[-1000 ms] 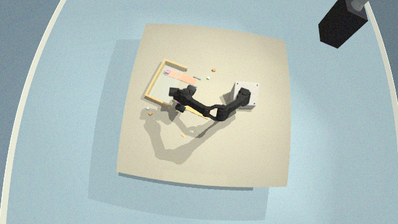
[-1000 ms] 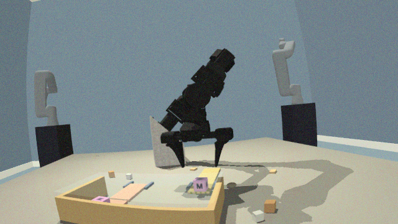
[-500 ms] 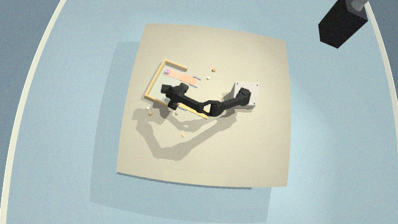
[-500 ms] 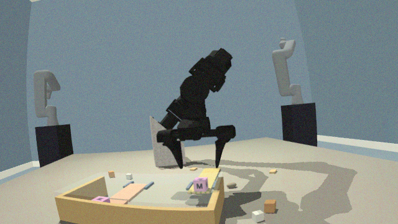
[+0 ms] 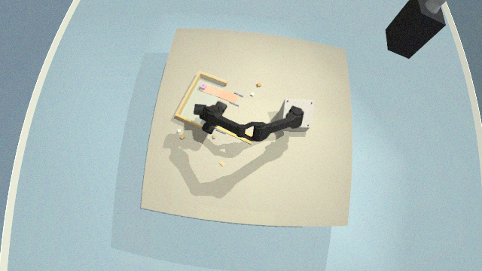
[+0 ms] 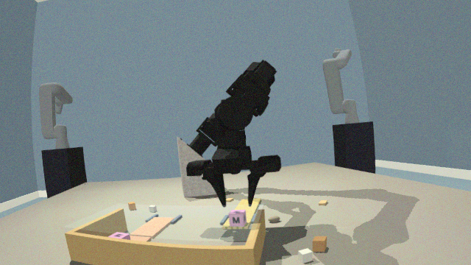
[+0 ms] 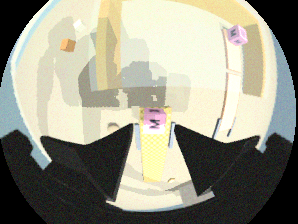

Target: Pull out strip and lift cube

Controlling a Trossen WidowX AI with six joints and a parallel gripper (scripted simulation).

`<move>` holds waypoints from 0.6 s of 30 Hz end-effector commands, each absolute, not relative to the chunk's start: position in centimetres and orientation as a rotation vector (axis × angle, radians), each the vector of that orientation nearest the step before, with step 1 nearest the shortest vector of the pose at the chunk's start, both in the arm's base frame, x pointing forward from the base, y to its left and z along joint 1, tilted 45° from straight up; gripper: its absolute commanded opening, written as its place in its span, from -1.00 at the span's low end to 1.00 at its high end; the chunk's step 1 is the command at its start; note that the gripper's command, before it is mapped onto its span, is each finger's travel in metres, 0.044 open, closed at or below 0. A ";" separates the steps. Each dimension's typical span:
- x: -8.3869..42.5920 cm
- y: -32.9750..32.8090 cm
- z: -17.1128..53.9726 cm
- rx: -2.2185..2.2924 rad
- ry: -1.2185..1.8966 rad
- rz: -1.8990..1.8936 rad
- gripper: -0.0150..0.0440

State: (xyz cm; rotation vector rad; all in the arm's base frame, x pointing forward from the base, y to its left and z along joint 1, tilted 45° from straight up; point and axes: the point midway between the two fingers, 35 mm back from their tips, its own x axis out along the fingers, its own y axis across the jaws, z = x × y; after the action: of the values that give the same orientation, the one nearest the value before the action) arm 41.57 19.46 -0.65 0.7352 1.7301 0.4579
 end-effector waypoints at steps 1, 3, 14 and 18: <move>41.3 19.8 -1.2 0.740 1.738 0.452 0.36; 41.2 20.0 -1.5 0.740 1.738 0.452 0.36; 40.9 21.3 -2.7 0.741 1.738 0.453 0.36; 40.7 21.7 -3.2 0.742 1.738 0.454 0.36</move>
State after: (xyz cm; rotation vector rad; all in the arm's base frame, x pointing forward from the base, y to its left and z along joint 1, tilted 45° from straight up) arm 41.12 21.48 -2.68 0.7351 1.7281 0.4587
